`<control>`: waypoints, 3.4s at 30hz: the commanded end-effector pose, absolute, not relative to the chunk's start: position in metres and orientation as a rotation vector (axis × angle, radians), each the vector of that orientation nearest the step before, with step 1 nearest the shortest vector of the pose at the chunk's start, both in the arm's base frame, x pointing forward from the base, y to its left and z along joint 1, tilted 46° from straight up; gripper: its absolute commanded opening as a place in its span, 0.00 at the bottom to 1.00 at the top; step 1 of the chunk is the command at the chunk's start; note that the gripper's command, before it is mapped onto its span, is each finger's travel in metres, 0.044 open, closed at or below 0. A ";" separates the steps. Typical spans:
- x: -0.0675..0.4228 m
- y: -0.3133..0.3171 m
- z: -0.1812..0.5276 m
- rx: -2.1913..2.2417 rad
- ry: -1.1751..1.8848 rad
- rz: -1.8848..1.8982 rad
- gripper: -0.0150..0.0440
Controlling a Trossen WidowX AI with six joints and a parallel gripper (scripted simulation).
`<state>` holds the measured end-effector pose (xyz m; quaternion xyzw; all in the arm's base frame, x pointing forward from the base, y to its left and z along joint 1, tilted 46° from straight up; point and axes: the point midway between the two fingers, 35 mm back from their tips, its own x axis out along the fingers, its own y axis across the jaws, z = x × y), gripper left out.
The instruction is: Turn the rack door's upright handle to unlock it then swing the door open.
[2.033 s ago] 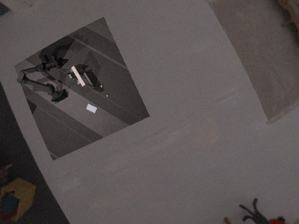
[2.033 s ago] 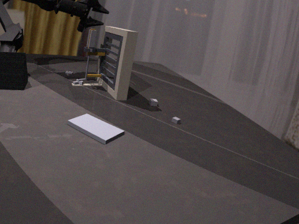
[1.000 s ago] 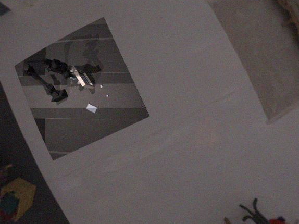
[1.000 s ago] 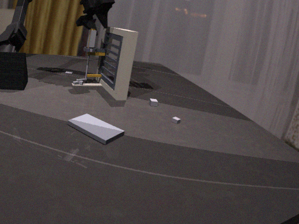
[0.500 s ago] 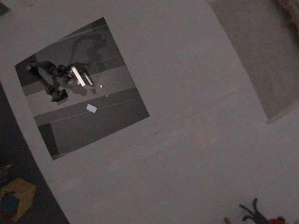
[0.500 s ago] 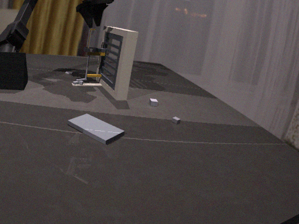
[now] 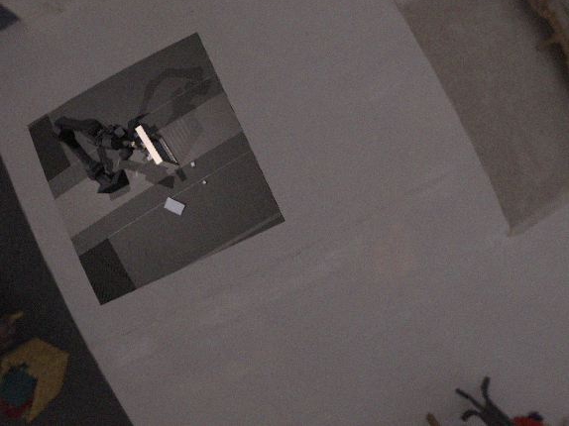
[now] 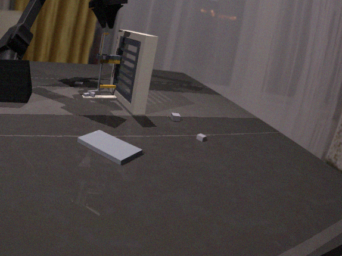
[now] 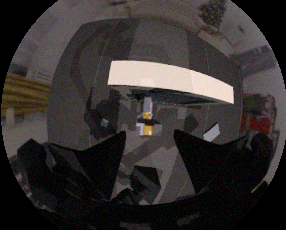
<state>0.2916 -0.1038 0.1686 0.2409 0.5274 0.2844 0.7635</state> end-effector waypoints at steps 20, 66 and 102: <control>0.300 -0.078 0.143 0.553 1.286 0.647 0.76; 0.303 -0.059 0.124 0.419 1.314 0.768 0.30; 0.303 -0.058 0.125 -0.965 0.271 1.565 0.30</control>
